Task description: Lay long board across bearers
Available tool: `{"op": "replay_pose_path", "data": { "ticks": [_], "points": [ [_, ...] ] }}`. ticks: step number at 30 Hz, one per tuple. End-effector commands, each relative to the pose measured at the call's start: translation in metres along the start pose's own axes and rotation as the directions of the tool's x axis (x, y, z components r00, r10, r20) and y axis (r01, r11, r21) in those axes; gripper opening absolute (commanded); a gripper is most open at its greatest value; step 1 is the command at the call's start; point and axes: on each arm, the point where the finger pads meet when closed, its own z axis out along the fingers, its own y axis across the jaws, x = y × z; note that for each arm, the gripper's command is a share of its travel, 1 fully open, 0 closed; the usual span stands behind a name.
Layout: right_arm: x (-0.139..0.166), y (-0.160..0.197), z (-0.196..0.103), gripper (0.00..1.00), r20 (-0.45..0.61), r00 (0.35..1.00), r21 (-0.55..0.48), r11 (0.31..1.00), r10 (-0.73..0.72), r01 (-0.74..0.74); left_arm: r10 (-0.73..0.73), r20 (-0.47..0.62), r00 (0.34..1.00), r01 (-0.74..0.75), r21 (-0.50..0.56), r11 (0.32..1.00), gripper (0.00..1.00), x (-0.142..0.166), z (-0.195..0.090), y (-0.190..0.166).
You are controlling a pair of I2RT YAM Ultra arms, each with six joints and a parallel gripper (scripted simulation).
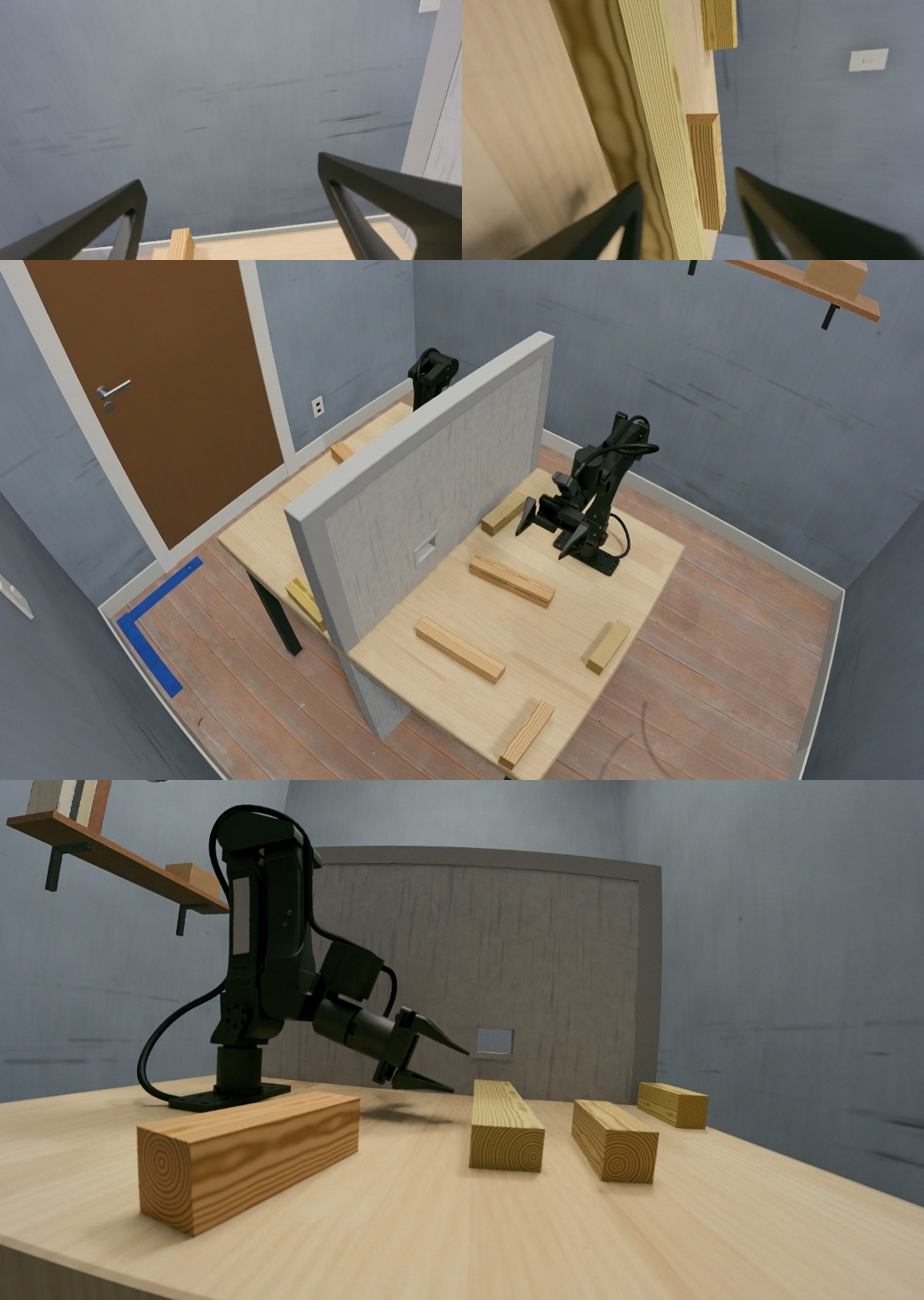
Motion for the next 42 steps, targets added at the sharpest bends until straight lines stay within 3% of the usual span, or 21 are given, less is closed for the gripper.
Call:
{"op": "replay_pose_path", "data": {
  "ticks": [1, 19, 20, 33, 39, 40, 41, 42],
  "points": [
    [-0.002, -0.001, -0.004, 0.81, 0.009, 1.0, 0.002, 1.0, 0.011, -0.011, -0.011, 0.066, 0.998, 0.011, -0.011, 1.0, 1.0, -0.03, -0.014, 0.003],
    [-0.001, 0.002, -0.006, 0.81, 0.008, 1.0, -0.01, 1.0, 0.011, -0.011, -0.011, 0.066, 0.998, 0.011, -0.011, 1.0, 1.0, -0.03, -0.014, 0.003],
    [-0.001, -0.02, 0.004, 0.81, 0.009, 1.0, 0.033, 0.999, 0.011, -0.011, -0.011, 0.066, 0.998, 0.011, -0.011, 1.0, 1.0, -0.03, -0.014, 0.003],
    [-0.002, -0.036, 0.015, 0.81, 0.009, 1.0, -0.047, 0.999, 0.011, -0.011, -0.011, 0.066, 0.998, 0.011, -0.011, 1.0, 1.0, -0.03, -0.014, 0.003],
    [-0.001, -0.078, 0.013, 0.81, 0.008, 1.0, -0.047, 0.999, 0.012, -0.012, -0.011, 0.066, 0.998, 0.011, -0.011, 1.0, 1.0, -0.03, -0.014, 0.003],
    [-0.002, -0.056, 0.014, 0.81, 0.008, 1.0, -0.103, 0.995, 0.011, -0.01, -0.011, 0.066, 0.998, 0.011, -0.011, 1.0, 1.0, -0.03, -0.014, 0.003],
    [-0.001, -0.081, 0.014, 0.81, 0.009, 1.0, -0.029, 1.0, 0.011, -0.011, -0.011, 0.066, 0.998, 0.011, -0.011, 1.0, 1.0, -0.03, -0.014, 0.003],
    [-0.001, -0.087, 0.012, 0.81, 0.009, 1.0, -0.023, 1.0, 0.011, -0.011, -0.011, 0.066, 0.998, 0.011, -0.011, 1.0, 1.0, -0.03, -0.014, 0.003]
  ]
}}
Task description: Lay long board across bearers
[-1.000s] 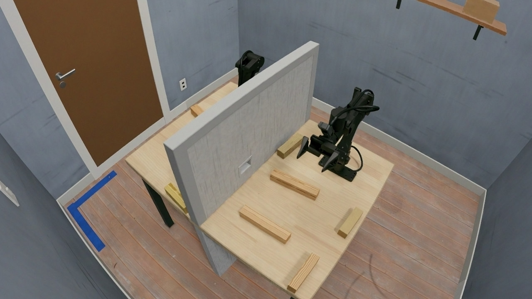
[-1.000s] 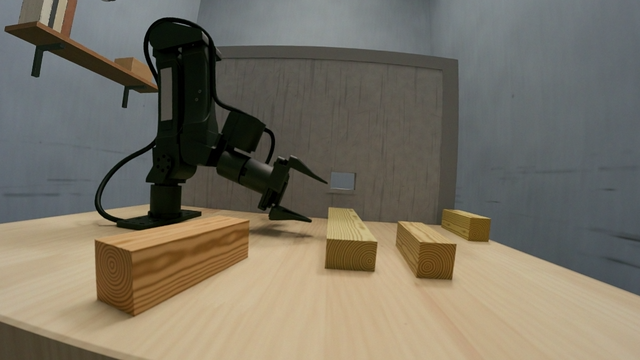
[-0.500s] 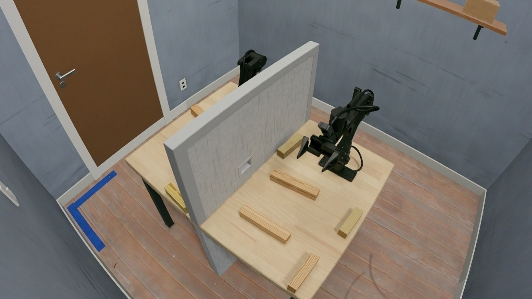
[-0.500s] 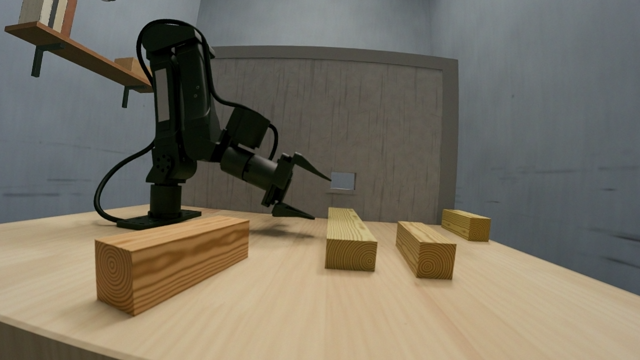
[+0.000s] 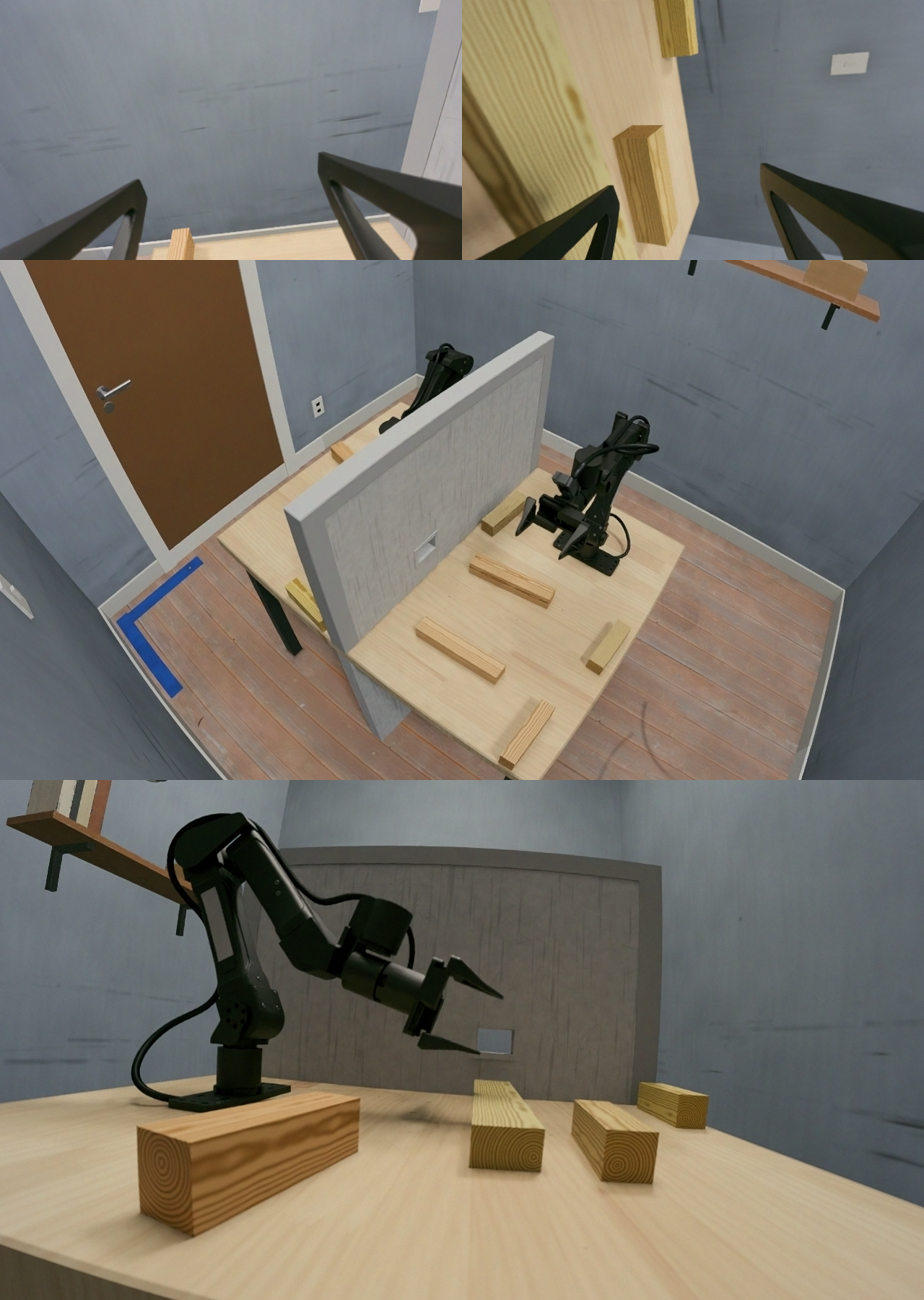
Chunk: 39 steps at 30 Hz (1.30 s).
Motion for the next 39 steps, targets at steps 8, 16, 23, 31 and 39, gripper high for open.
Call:
{"op": "replay_pose_path", "data": {
  "ticks": [8, 16, 23, 31, 39],
  "points": [
    [-0.002, -0.044, -0.012, 0.81, 0.009, 1.0, -0.028, 1.0, 0.011, -0.011, -0.011, 0.066, 0.998, 0.011, -0.011, 1.0, 1.0, -0.03, -0.014, 0.003],
    [-0.002, -0.09, -0.045, 0.81, 0.01, 1.0, -0.017, 1.0, 0.011, -0.011, -0.011, 0.066, 0.998, 0.011, -0.011, 1.0, 1.0, -0.03, -0.014, 0.003],
    [0.001, -0.055, -0.032, 0.81, -0.006, 1.0, -0.204, 0.979, 0.008, -0.009, -0.011, 0.066, 0.998, 0.011, -0.011, 1.0, 1.0, -0.03, -0.014, 0.003],
    [-0.003, -0.051, -0.013, 0.81, 0.008, 1.0, -0.367, 0.93, 0.012, -0.008, -0.011, 0.066, 0.998, 0.011, -0.011, 1.0, 1.0, -0.03, -0.014, 0.003],
    [-0.005, -0.036, 0.003, 0.81, 0.012, 1.0, -0.511, 0.859, 0.011, -0.003, -0.011, 0.066, 0.998, 0.011, -0.011, 1.0, 1.0, -0.03, -0.014, 0.003]
  ]
}}
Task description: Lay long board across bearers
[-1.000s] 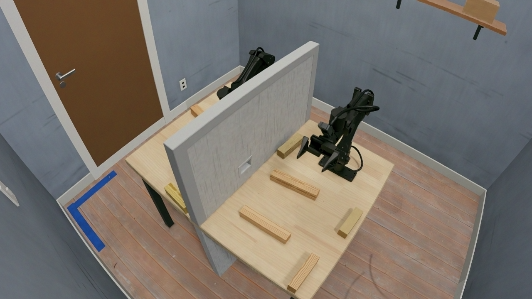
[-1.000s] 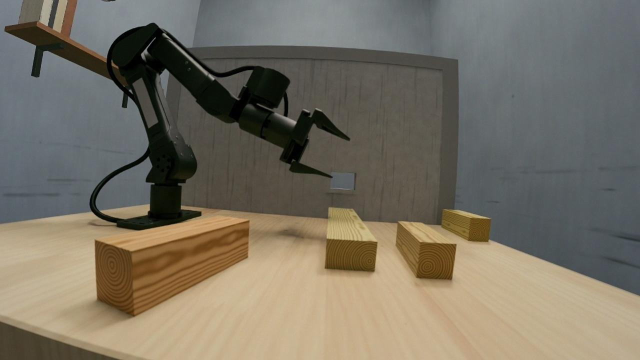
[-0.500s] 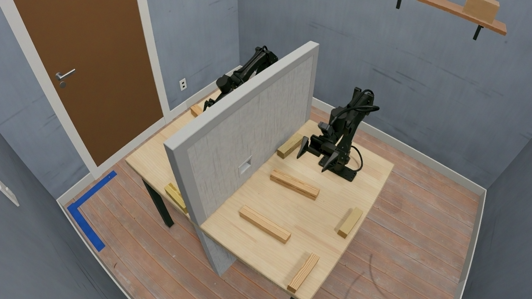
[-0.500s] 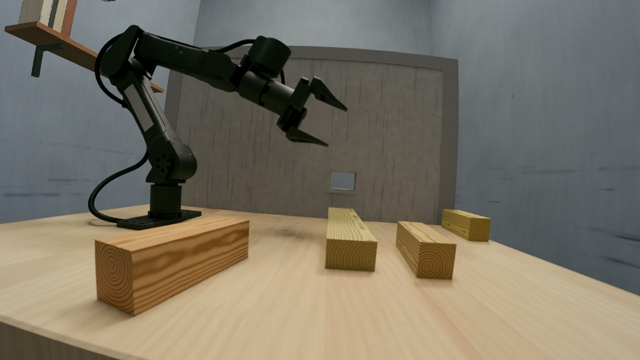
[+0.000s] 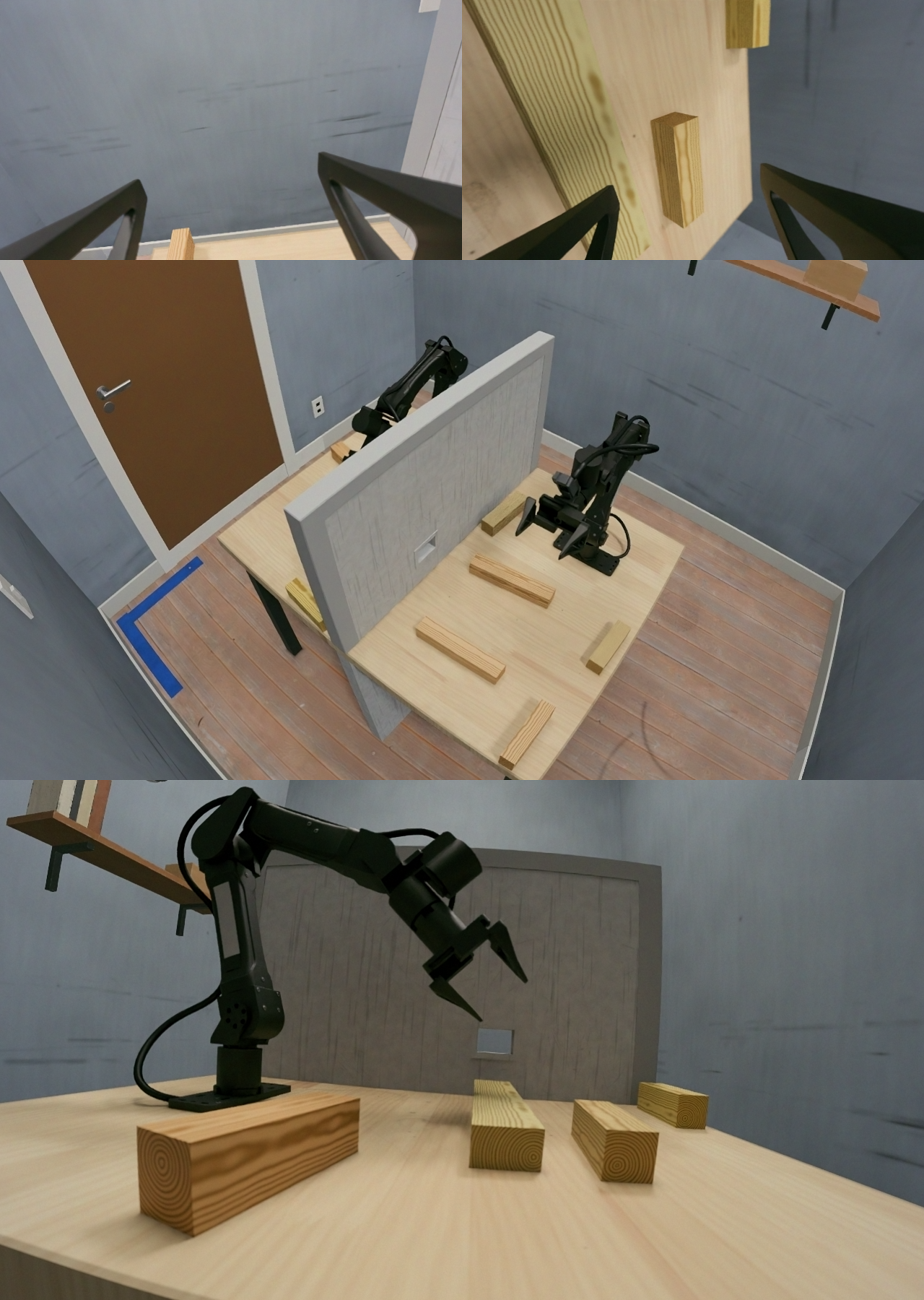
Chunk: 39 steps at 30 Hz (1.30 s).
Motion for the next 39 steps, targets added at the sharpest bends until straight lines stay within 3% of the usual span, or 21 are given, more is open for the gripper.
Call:
{"op": "replay_pose_path", "data": {
  "ticks": [1, 4, 9, 10, 11, 16, 18, 22, 29, 33, 37, 39],
  "points": [
    [-0.006, 0.003, -0.001, 0.81, 0.016, 1.0, -0.07, 0.998, 0.003, -0.002, -0.011, 0.066, 0.998, 0.011, -0.011, 1.0, 1.0, -0.03, -0.014, 0.003],
    [-0.006, 0.018, 0.011, 0.81, 0.016, 1.0, -0.215, 0.977, 0.004, 0.0, -0.011, 0.066, 0.998, 0.011, -0.011, 1.0, 1.0, -0.03, -0.014, 0.003],
    [-0.003, 0.042, 0.026, 0.81, 0.005, 1.0, -0.468, 0.884, 0.013, -0.009, -0.011, 0.066, 0.998, 0.011, -0.011, 1.0, 1.0, -0.03, -0.014, 0.003],
    [-0.002, 0.019, 0.017, 0.81, 0.006, 1.0, -0.363, 0.932, 0.014, -0.011, -0.011, 0.066, 0.998, 0.011, -0.011, 1.0, 1.0, -0.03, -0.014, 0.003],
    [-0.003, 0.023, 0.033, 0.81, 0.006, 1.0, -0.379, 0.925, 0.013, -0.01, -0.011, 0.066, 0.998, 0.011, -0.011, 1.0, 1.0, -0.03, -0.014, 0.003],
    [-0.006, 0.053, 0.041, 0.81, 0.006, 1.0, -0.579, 0.815, 0.002, 0.002, -0.011, 0.066, 0.998, 0.011, -0.011, 1.0, 1.0, -0.03, -0.014, 0.003],
    [-0.006, 0.053, 0.041, 0.81, 0.006, 1.0, -0.579, 0.815, 0.002, 0.002, -0.011, 0.066, 0.998, 0.011, -0.011, 1.0, 1.0, -0.03, -0.014, 0.003],
    [0.001, 0.063, 0.043, 0.81, -0.006, 1.0, -0.696, 0.718, 0.02, -0.018, -0.011, 0.066, 0.998, 0.011, -0.011, 1.0, 1.0, -0.03, -0.014, 0.003],
    [0.002, 0.062, 0.06, 0.81, -0.005, 1.0, -0.73, 0.683, 0.018, -0.016, -0.011, 0.066, 0.998, 0.011, -0.011, 1.0, 1.0, -0.03, -0.014, 0.003],
    [0.0, 0.041, 0.059, 0.81, 0.005, 1.0, -0.664, 0.748, -0.002, 0.005, -0.011, 0.066, 0.998, 0.011, -0.011, 1.0, 1.0, -0.03, -0.014, 0.003],
    [-0.001, 0.044, 0.059, 0.81, 0.007, 1.0, -0.67, 0.743, 0.001, 0.005, -0.011, 0.066, 0.998, 0.011, -0.011, 1.0, 1.0, -0.03, -0.014, 0.003],
    [-0.004, 0.034, 0.065, 0.81, 0.013, 1.0, -0.634, 0.773, -0.007, 0.014, -0.011, 0.066, 0.998, 0.011, -0.011, 1.0, 1.0, -0.03, -0.014, 0.003]
  ]
}}
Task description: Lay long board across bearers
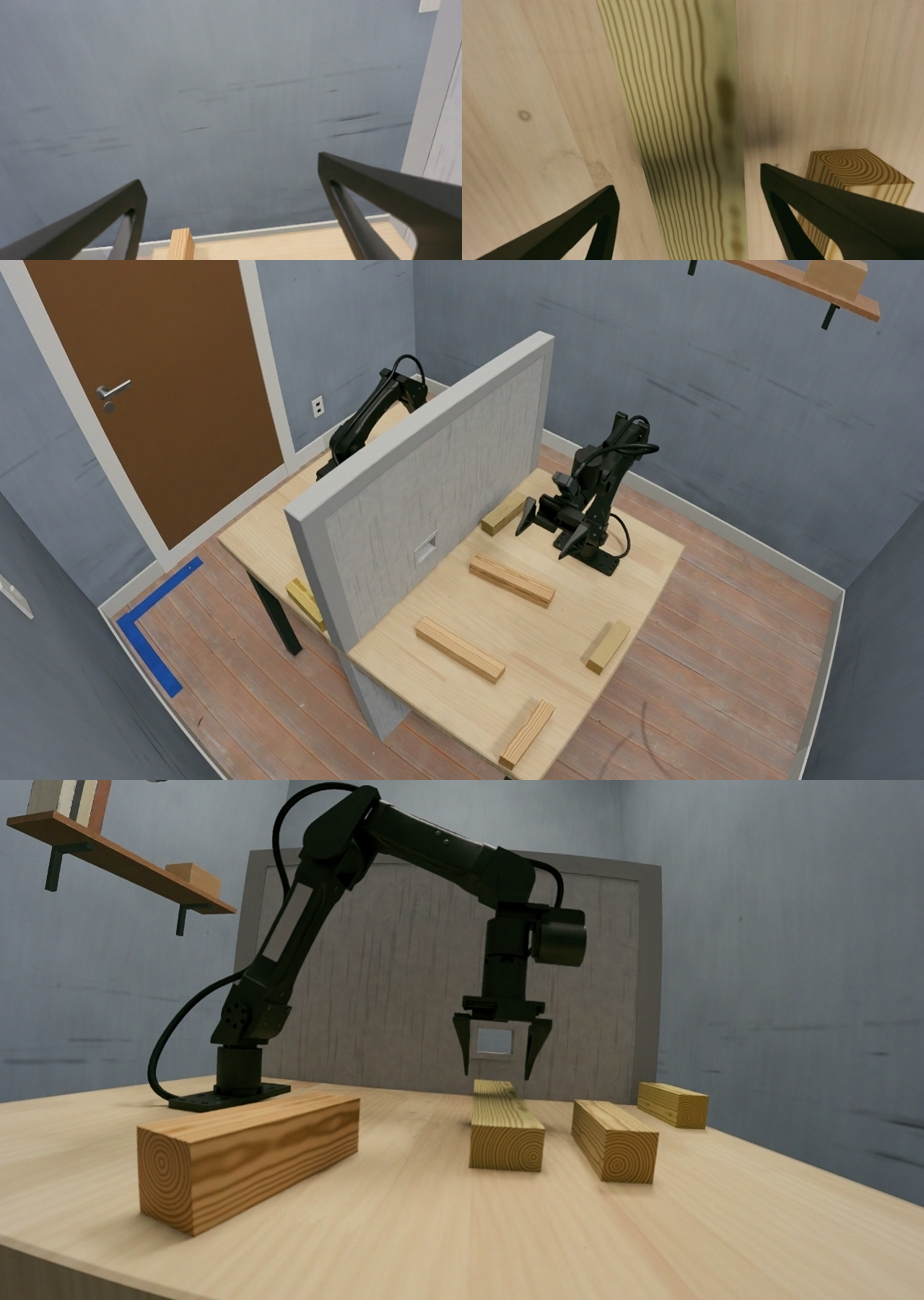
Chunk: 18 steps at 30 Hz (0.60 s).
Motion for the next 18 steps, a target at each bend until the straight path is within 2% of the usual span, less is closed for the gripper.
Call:
{"op": "replay_pose_path", "data": {
  "ticks": [1, 9, 10, 11, 16, 17, 18],
  "points": [
    [-0.005, -0.019, -0.027, 0.81, 0.005, 1.0, 0.108, 0.994, -0.018, 0.017, -0.011, 0.066, 0.998, 0.011, -0.011, 1.0, 1.0, -0.03, -0.014, 0.003],
    [-0.005, -0.016, -0.026, 0.81, 0.005, 1.0, 0.093, 0.996, -0.017, 0.017, -0.011, 0.066, 0.998, 0.011, -0.011, 1.0, 1.0, -0.03, -0.014, 0.003],
    [-0.009, -0.009, 0.006, 0.81, 0.008, 1.0, 0.034, 0.999, -0.03, 0.03, -0.011, 0.066, 0.998, 0.011, -0.011, 1.0, 1.0, -0.03, -0.014, 0.003],
    [-0.003, -0.02, -0.021, 0.81, -0.006, 1.0, 0.114, 0.993, -0.02, 0.02, -0.011, 0.066, 0.998, 0.011, -0.011, 1.0, 1.0, -0.03, -0.014, 0.003],
    [-0.007, -0.012, -0.023, 0.81, 0.008, 1.0, 0.076, 0.997, -0.018, 0.018, -0.011, 0.066, 0.998, 0.011, -0.011, 1.0, 1.0, -0.03, -0.014, 0.003],
    [-0.001, -0.005, 0.008, 0.81, 0.008, 1.0, 0.028, 1.0, -0.001, 0.001, -0.011, 0.066, 0.998, 0.011, -0.011, 1.0, 1.0, -0.03, -0.014, 0.003],
    [0.001, -0.007, 0.015, 0.81, 0.009, 1.0, 0.017, 1.0, 0.005, -0.005, -0.011, 0.066, 0.998, 0.011, -0.011, 1.0, 1.0, -0.03, -0.014, 0.003]
  ]
}}
